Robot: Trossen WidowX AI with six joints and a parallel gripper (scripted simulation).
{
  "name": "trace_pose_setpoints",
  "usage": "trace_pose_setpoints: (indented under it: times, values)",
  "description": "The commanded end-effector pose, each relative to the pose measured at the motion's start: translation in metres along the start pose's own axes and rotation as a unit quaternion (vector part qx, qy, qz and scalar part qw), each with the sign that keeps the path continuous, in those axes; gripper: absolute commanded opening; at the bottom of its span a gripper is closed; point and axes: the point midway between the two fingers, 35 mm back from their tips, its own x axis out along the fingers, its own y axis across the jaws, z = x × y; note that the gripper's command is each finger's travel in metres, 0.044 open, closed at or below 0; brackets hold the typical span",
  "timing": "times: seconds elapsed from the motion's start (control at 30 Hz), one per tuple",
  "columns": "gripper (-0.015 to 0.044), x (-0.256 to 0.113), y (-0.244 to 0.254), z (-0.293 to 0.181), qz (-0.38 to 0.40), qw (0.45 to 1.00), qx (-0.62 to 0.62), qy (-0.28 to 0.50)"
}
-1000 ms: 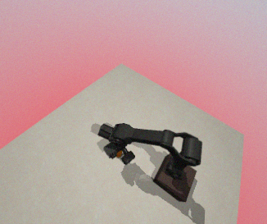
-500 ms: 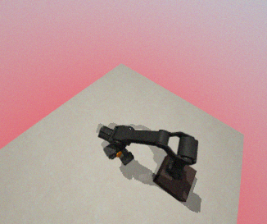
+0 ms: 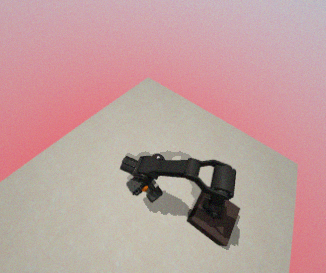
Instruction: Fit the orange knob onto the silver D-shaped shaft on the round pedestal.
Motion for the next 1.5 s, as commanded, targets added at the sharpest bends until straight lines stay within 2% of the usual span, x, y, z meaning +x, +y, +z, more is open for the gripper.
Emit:
trace_pose_setpoints:
  times: [0.0,0.47,0.8,0.97,1.13,1.47]
  values:
    - [0.044,0.009,0.002,-0.002,0.004,1.0,0.002,0.005]
    - [0.044,0.028,0.004,-0.003,0.004,1.0,0.003,0.005]
    - [0.0178,0.028,0.004,-0.003,0.004,1.0,0.003,0.005]
    - [0.0144,0.028,0.004,-0.003,0.004,1.0,0.003,0.005]
    - [0.0013,0.011,0.0,0.0,0.004,1.0,0.002,0.005]
    - [0.0,-0.063,-0.004,0.008,0.002,1.0,0.005,0.003]
